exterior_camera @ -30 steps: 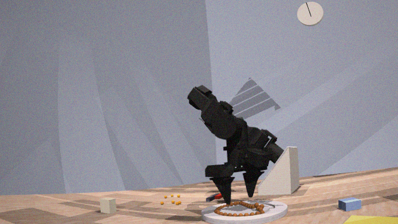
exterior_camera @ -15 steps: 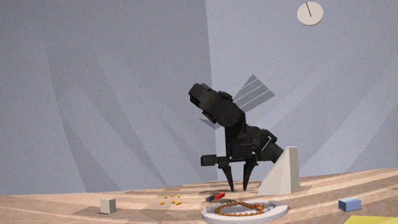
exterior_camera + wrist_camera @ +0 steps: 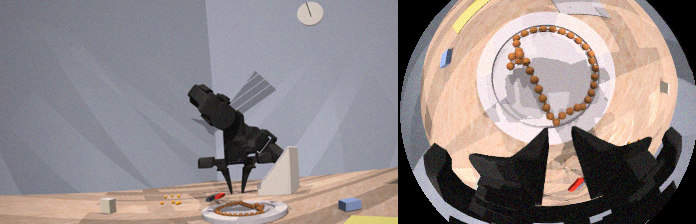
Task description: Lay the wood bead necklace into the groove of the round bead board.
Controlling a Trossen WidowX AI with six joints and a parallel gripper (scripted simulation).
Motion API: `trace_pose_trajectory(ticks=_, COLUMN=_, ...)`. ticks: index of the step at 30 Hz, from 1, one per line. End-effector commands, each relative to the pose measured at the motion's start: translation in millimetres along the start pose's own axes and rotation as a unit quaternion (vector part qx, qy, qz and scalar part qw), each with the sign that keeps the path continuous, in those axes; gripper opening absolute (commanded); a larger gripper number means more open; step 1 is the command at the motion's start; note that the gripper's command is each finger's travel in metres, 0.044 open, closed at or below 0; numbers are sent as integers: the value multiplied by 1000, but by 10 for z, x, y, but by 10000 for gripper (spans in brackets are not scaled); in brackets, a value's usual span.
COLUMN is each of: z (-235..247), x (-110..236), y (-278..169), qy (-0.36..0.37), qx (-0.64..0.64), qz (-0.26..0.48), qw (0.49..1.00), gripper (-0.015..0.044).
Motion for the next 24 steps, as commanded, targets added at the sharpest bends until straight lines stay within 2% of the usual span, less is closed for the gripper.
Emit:
trace_pose_trajectory(ticks=1, z=0, x=9, y=6, qy=0, qx=0, qz=-1, qw=1000, gripper=120)
trace_pose_trajectory(ticks=20, z=19, x=-273, y=-25, qy=-1, qx=5, qz=5, qw=1000, gripper=120)
trace_pose_trajectory(ticks=24, z=-1, x=-225, y=-2, qy=0, qx=1, qz=-1, qw=1000, gripper=107)
Point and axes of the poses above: the point midway between the two fingers, 35 mm back from their tips, its own x axis back along the fingers, its own z axis across the jaws, y = z × x, the point moved 3 cm from there along x, back along the fingers, and after that the axes turned 2 degrees about -x, right-handed, at the moved point
